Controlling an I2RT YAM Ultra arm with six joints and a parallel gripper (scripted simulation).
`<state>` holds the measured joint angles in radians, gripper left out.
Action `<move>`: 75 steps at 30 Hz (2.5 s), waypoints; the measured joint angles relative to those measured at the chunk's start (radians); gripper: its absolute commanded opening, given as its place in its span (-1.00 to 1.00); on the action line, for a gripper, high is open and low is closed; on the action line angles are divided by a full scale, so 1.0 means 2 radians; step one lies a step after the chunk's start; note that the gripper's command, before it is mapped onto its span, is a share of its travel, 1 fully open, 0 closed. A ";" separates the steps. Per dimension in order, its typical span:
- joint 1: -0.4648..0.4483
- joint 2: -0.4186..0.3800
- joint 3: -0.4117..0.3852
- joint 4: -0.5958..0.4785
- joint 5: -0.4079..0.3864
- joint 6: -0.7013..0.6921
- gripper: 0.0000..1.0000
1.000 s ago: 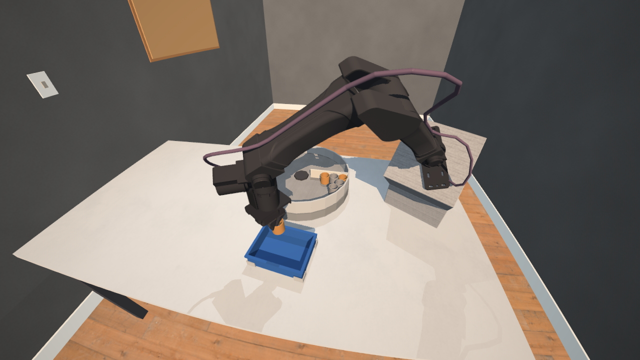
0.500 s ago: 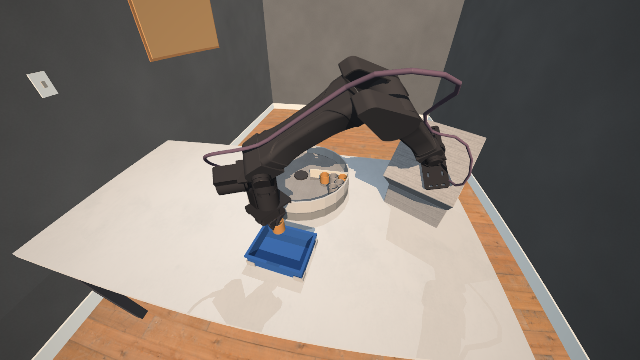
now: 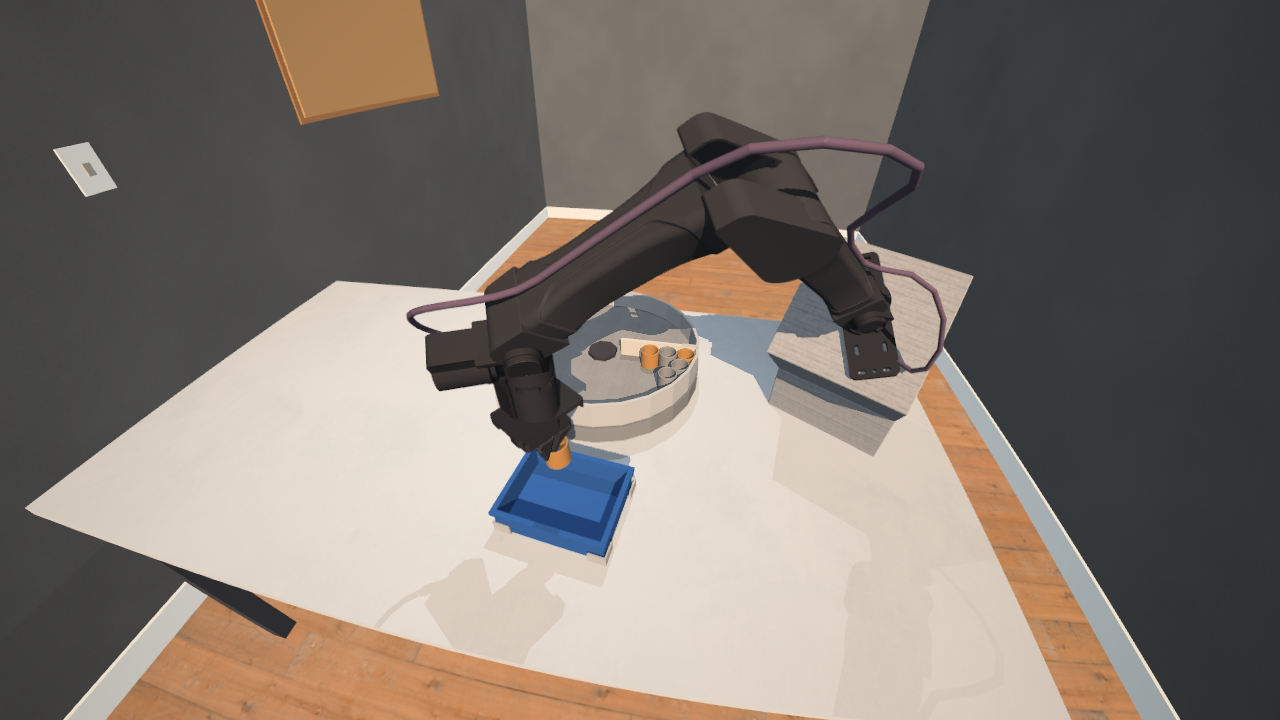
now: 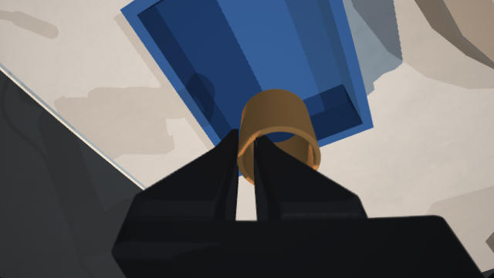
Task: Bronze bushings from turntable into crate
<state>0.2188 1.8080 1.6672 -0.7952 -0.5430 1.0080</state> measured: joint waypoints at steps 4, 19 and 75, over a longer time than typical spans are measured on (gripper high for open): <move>0.000 0.000 0.000 0.000 0.000 0.000 -1.00; 0.003 0.000 0.000 0.000 0.002 0.003 -1.00; 0.048 0.064 -0.010 0.090 0.028 0.043 -1.00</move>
<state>0.3149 1.9362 1.6470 -0.6144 -0.4866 1.0931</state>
